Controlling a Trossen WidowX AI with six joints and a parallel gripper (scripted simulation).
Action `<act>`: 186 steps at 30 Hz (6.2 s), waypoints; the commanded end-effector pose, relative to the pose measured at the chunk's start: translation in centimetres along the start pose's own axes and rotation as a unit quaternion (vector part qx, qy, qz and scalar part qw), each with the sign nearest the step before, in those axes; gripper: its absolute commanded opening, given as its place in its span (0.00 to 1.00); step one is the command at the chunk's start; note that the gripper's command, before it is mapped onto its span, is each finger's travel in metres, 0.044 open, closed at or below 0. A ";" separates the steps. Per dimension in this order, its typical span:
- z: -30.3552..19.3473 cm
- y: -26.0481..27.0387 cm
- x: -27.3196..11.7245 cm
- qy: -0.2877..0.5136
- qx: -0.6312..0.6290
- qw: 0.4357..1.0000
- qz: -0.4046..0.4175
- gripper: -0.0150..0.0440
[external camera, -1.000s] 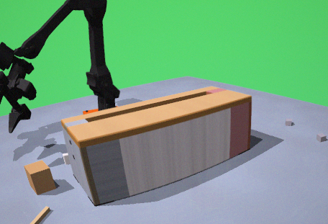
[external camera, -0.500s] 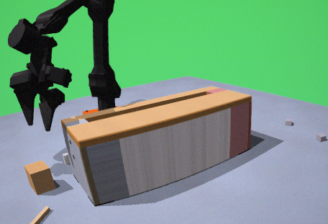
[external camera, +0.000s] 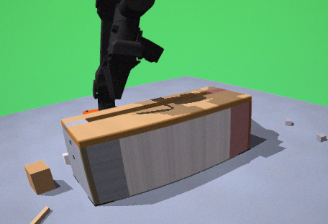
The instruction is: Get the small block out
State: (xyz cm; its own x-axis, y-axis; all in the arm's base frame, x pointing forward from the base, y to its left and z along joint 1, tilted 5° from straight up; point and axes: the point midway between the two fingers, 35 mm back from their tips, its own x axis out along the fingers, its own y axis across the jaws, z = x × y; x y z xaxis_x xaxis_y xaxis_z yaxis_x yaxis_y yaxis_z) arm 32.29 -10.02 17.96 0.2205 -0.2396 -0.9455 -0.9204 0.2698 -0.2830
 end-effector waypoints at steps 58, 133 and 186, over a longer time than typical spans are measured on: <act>13.1 6.5 2.1 0.028 -0.152 0.985 0.072 0.93; 4.6 4.4 4.7 0.030 -0.154 0.985 0.070 0.93; 1.7 3.6 5.6 0.032 -0.154 0.985 0.069 0.93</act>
State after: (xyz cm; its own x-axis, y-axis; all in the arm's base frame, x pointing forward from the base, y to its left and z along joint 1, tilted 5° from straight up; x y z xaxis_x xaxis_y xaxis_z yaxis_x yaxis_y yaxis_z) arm 30.76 -8.48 11.41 0.0727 -0.2806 -0.9571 -0.9968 0.0128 -0.0794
